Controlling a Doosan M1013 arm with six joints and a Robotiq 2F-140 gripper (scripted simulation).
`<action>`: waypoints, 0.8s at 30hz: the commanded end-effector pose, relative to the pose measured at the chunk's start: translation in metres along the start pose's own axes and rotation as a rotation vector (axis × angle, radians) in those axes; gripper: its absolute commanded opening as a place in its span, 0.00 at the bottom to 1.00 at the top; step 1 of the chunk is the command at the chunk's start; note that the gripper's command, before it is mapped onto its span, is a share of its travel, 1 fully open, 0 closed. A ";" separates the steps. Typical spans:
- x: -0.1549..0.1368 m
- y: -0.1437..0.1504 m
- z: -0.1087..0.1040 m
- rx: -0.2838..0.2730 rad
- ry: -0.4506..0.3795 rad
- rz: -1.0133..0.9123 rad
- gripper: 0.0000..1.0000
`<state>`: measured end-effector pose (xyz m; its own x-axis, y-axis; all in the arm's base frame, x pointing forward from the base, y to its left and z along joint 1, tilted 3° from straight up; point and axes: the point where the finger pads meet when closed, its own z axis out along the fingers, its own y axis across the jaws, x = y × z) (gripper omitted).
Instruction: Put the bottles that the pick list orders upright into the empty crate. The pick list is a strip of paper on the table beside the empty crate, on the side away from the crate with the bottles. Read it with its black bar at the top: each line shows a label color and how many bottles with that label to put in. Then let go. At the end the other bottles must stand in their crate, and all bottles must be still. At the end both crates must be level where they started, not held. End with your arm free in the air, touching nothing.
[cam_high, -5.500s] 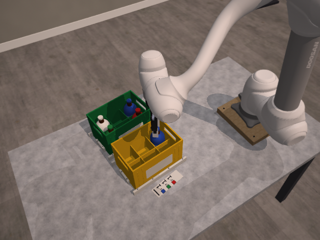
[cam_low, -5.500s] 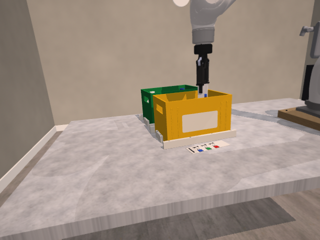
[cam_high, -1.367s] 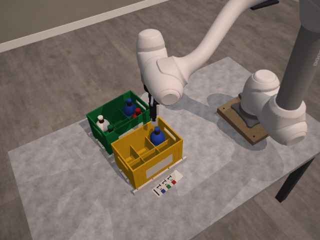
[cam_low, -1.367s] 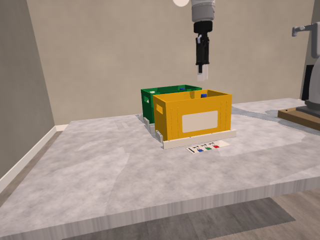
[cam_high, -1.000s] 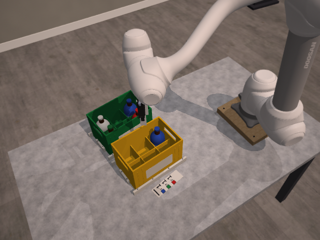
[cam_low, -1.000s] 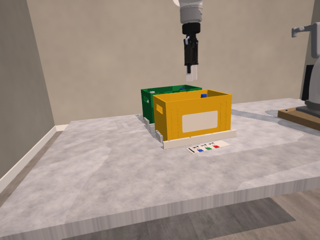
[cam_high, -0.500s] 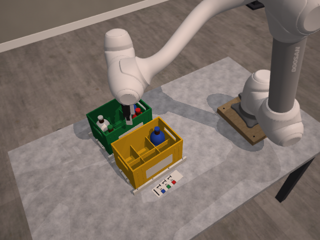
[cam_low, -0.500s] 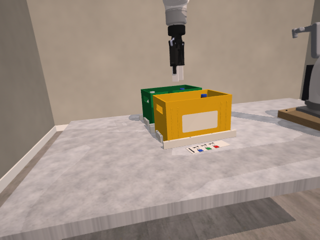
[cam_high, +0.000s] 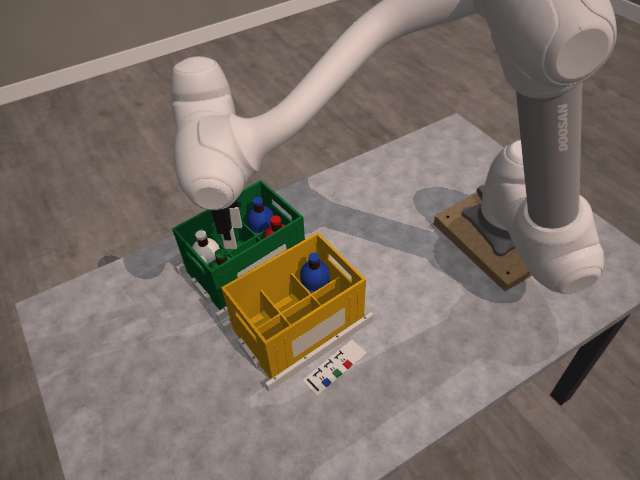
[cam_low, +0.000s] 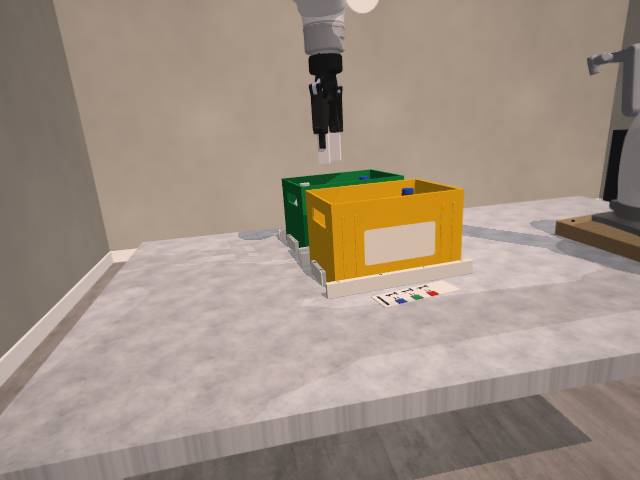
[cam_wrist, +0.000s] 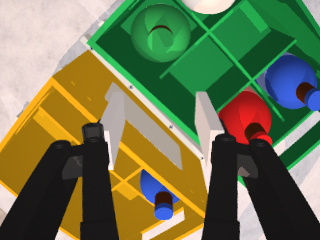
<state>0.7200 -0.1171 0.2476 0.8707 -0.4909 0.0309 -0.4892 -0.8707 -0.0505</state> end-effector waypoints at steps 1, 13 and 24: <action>0.015 -0.001 0.000 0.000 0.000 0.000 0.38; 0.046 -0.001 0.000 0.000 0.000 0.000 0.38; 0.046 -0.001 0.010 0.000 0.000 0.000 0.38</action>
<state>0.7614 -0.1385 0.2407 0.8707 -0.4908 0.0305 -0.4891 -0.8708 -0.0504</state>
